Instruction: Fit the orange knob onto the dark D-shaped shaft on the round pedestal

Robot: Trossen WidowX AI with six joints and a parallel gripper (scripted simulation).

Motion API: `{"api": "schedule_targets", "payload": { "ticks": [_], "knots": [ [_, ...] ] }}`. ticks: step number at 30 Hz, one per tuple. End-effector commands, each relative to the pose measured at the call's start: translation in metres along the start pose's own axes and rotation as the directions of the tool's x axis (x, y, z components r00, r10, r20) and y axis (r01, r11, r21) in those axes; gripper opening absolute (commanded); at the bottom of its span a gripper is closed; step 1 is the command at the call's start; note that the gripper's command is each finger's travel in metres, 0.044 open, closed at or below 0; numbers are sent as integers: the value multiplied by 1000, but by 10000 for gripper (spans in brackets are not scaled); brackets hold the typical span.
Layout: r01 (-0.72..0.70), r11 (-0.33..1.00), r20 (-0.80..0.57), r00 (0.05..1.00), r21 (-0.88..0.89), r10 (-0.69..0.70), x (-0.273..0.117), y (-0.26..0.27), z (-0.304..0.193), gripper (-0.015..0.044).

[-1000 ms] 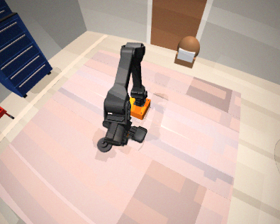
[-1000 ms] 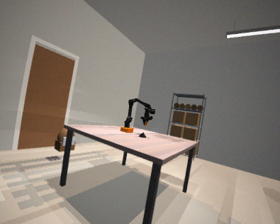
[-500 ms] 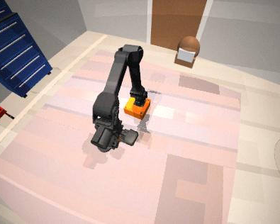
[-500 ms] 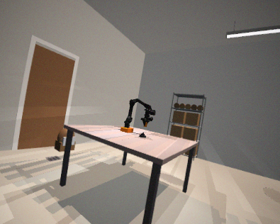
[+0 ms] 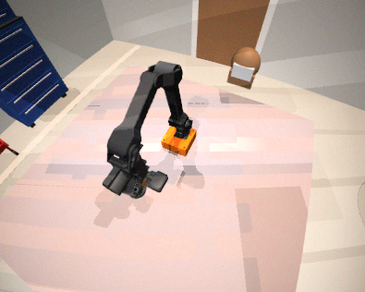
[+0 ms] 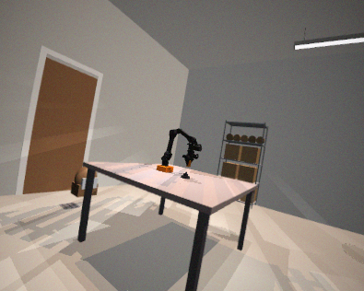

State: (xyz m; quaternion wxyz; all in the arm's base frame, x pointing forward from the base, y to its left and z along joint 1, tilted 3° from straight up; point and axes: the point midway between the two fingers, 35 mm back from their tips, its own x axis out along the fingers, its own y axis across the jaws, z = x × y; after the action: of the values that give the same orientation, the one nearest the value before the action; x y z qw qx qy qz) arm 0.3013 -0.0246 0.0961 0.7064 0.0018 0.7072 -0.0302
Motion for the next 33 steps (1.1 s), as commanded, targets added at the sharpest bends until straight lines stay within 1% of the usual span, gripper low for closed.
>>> {"api": "schedule_targets", "payload": {
  "ticks": [1,17,22,30,33],
  "knots": [
    [5,1000,12,1000,-3,-5,2,-13,7,0],
    [11,1000,13,1000,-4,-11,20,-57,20,0],
    [11,1000,13,1000,-4,-11,23,-57,21,0],
    [11,1000,13,1000,-4,-11,46,-57,21,0],
    [11,1000,13,1000,-1,-11,44,-57,20,0]
  ]
}}
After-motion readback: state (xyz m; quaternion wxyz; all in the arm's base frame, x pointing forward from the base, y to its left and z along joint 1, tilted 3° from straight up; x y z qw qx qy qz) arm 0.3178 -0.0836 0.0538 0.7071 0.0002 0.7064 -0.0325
